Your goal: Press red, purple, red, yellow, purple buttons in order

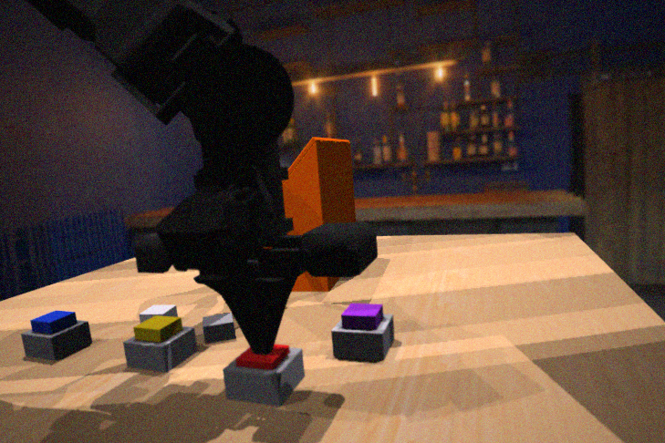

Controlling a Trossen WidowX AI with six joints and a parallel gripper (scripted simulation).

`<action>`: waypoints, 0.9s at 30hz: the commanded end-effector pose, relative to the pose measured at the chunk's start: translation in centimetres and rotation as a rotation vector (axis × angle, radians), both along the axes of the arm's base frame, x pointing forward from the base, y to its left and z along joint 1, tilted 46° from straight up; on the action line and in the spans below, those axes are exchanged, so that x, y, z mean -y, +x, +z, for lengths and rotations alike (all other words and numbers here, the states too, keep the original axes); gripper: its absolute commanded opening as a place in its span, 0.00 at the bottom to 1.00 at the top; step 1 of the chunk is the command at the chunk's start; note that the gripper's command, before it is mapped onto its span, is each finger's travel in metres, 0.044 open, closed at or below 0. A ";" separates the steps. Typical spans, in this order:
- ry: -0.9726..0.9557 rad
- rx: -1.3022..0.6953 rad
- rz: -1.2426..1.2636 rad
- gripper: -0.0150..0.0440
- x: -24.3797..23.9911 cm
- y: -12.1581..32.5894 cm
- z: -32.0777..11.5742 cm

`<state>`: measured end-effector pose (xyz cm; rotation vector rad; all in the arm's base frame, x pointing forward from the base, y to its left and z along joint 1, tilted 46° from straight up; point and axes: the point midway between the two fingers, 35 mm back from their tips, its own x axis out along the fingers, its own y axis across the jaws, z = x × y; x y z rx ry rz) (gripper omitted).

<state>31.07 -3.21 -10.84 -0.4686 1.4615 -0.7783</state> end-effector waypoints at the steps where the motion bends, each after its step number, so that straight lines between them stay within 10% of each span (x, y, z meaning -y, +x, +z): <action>1: 0.000 0.000 0.000 0.29 -0.2 0.0 0.2; 14: 0.002 -0.005 0.004 0.29 -6.8 0.6 6.6; 27: 0.007 -0.007 0.004 0.29 -12.5 -7.0 1.6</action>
